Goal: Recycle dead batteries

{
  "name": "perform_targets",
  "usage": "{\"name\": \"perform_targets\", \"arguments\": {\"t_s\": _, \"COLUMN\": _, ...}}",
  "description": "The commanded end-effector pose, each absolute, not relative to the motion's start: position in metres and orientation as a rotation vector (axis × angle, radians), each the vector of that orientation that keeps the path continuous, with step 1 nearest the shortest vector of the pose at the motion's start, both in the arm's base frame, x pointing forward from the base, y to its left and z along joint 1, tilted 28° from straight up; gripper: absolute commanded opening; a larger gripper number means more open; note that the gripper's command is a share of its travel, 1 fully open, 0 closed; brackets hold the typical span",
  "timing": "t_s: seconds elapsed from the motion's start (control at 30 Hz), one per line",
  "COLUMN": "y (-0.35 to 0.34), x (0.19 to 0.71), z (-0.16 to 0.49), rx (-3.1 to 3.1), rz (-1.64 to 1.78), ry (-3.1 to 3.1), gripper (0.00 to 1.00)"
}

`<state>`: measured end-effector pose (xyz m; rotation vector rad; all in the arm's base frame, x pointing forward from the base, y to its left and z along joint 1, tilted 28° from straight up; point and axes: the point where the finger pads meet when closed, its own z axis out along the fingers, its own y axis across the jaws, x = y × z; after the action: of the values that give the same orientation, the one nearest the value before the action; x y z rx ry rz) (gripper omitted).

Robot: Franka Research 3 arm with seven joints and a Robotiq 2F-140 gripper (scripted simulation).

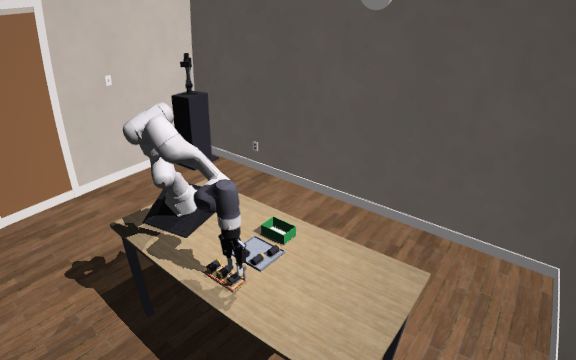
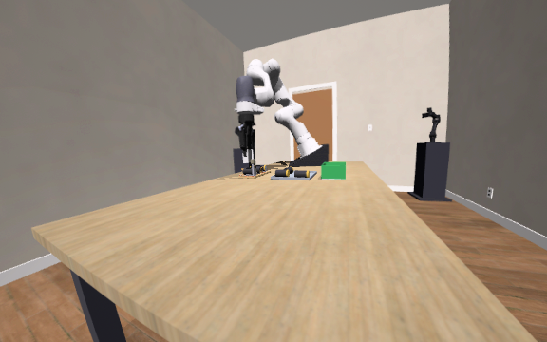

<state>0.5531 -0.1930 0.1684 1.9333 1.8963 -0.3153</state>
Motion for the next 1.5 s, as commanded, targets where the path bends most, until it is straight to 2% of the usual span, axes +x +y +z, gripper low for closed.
{"name": "perform_targets", "arguments": {"t_s": 0.0, "y": -0.193, "x": 0.543, "z": 0.177, "rx": 1.969, "rz": -0.351, "ry": 1.861, "gripper": 0.29}}
{"name": "perform_targets", "arguments": {"t_s": 1.27, "y": -0.191, "x": 0.543, "z": 0.182, "rx": 1.969, "rz": -0.351, "ry": 1.861, "gripper": 0.29}}
{"name": "perform_targets", "arguments": {"t_s": 1.47, "y": -0.182, "x": 0.541, "z": 0.199, "rx": 1.969, "rz": -0.351, "ry": 1.861, "gripper": 0.29}}
